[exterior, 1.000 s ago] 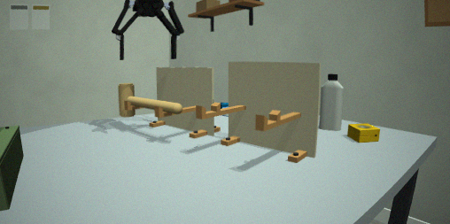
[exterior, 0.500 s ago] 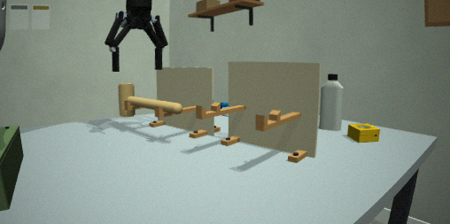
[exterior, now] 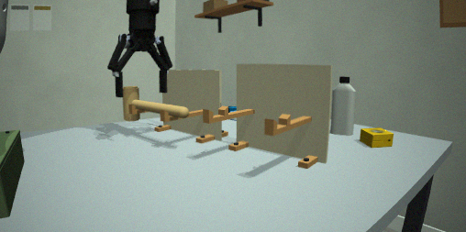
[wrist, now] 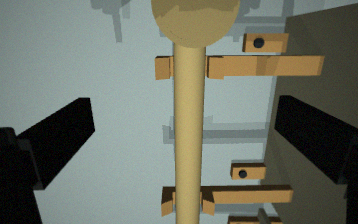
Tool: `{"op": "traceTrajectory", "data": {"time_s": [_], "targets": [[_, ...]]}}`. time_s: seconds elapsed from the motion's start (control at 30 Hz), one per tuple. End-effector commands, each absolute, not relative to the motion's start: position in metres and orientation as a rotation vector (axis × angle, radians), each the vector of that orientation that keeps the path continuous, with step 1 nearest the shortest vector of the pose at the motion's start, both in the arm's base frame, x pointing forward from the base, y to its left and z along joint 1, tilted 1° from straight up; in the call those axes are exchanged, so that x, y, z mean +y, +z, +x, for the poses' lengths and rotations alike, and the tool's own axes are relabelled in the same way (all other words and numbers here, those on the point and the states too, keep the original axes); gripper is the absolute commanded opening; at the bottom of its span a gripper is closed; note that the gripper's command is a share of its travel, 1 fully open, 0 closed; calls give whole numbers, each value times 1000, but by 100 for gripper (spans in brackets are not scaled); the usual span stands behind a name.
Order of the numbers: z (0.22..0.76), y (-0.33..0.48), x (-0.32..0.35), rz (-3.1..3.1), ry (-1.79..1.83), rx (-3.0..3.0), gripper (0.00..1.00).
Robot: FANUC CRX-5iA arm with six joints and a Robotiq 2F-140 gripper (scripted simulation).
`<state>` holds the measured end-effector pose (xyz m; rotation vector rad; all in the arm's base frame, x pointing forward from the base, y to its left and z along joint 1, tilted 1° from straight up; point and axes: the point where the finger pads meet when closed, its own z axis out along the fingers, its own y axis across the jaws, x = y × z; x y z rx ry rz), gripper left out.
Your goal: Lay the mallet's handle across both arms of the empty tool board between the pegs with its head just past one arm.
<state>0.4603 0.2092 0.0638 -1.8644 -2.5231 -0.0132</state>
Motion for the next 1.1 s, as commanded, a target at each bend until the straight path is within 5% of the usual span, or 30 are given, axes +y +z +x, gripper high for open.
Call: {"op": "traceTrajectory", "data": {"time_s": [0.0, 0.43, 0.47, 1.07], "targets": [[463, 26, 210, -1866, -20, -2525, 100], [463, 25, 210, -1866, -20, -2525, 100], [463, 25, 210, -1866, -20, -2525, 10], [463, 25, 210, -1866, -20, -2525, 10]]}}
